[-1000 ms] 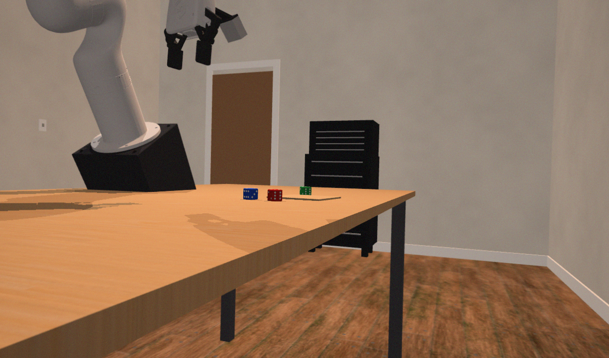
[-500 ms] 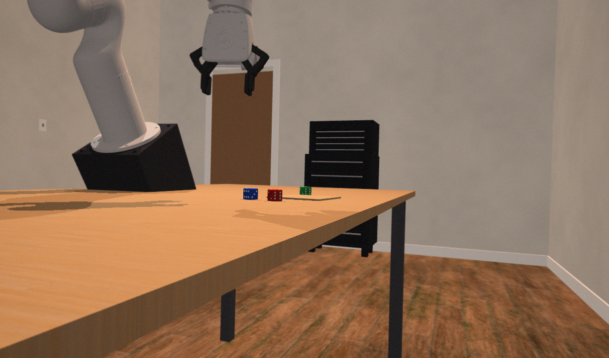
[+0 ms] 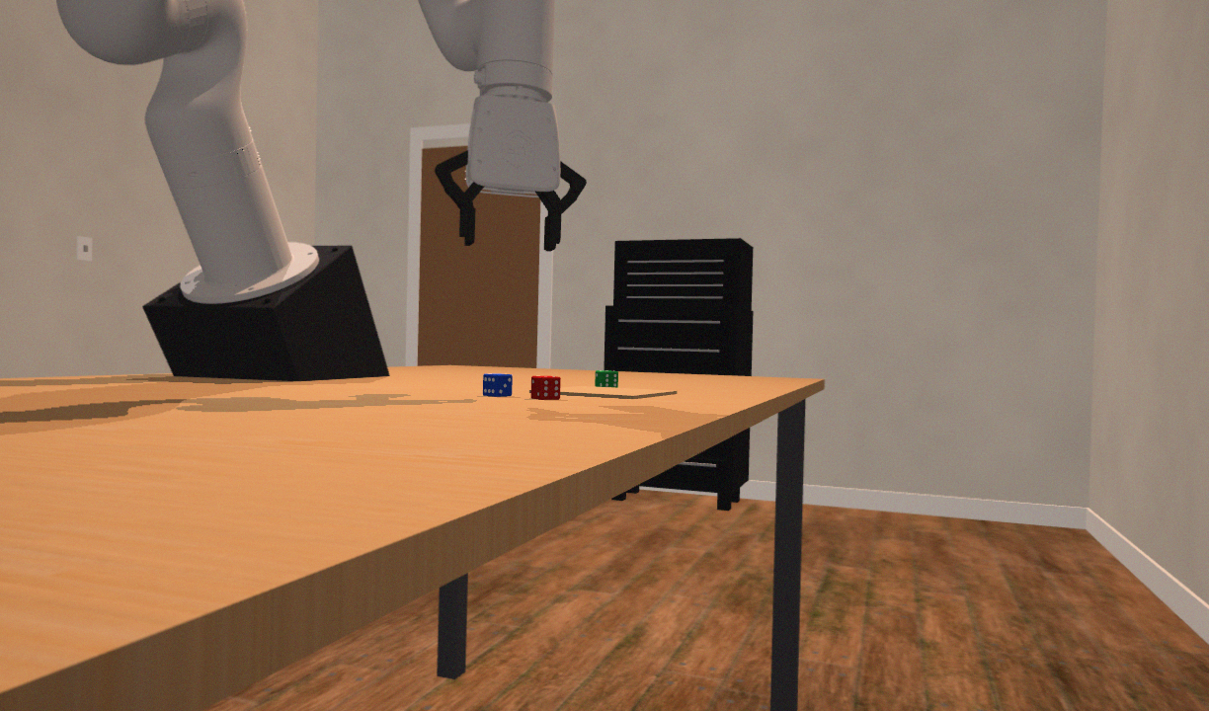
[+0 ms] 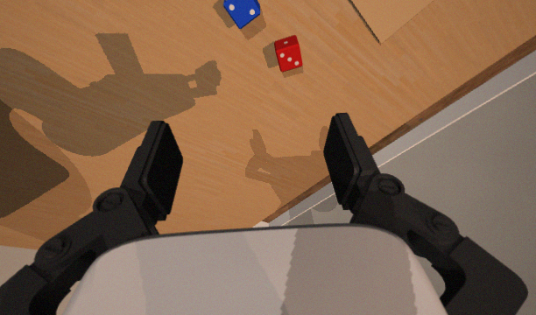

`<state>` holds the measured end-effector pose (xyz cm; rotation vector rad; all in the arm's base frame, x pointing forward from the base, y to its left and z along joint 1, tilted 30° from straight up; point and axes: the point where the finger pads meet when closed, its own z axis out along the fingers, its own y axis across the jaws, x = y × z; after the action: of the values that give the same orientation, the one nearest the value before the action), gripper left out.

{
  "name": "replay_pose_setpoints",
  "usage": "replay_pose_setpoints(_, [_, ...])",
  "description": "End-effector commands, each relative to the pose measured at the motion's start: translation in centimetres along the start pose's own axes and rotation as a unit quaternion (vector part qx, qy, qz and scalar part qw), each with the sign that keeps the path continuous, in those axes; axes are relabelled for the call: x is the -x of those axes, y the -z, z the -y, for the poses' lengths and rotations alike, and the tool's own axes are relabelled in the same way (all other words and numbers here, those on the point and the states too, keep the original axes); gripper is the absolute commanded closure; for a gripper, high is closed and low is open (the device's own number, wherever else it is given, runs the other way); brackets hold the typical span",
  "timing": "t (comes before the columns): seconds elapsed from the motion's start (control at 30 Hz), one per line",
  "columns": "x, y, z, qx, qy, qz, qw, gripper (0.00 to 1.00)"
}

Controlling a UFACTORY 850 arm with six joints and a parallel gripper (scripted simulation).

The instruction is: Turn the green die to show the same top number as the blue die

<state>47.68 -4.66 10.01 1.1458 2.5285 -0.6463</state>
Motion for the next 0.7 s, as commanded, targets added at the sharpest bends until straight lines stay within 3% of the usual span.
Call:
replay_pose_setpoints(0.0, [-1.3, -1.65, -2.0, 0.003, 0.064, -0.003, 0.998, 0.0])
replay_pose_setpoints(0.67, [-1.52, -2.08, -2.24, 0.004, 0.073, -0.004, 0.997, 0.0])
